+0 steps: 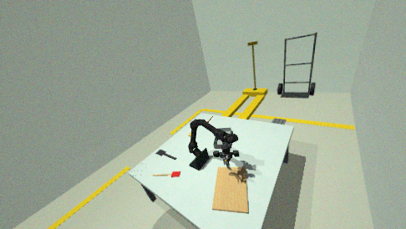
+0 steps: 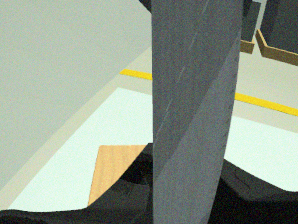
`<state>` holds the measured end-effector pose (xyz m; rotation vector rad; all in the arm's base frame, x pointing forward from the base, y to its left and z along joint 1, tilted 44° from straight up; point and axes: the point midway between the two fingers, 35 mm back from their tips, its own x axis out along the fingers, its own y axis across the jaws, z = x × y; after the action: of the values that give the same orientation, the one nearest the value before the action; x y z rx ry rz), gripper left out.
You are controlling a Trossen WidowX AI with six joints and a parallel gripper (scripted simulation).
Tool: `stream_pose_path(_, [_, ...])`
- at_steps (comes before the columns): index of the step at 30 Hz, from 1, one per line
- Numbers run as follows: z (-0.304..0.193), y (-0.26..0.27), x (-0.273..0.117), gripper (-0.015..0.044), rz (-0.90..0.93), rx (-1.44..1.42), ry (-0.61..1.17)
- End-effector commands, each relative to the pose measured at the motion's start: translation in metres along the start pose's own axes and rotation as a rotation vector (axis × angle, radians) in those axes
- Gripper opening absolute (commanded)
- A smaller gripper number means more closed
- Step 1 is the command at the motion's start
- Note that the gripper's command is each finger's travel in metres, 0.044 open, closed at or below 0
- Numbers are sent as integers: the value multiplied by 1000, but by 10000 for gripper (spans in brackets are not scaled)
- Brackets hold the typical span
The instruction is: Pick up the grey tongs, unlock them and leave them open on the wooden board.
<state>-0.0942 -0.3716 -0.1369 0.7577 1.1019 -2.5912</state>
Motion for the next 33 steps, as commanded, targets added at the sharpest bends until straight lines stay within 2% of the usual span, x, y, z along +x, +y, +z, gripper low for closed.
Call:
stream_pose_path(1, [2,-1,0,-150,-3,-1,-8])
stream_pose_path(7, [-1,2,5,-150,-2,-11,37])
stream_pose_path(33, [-35,12,50,-150,-2,-65,548])
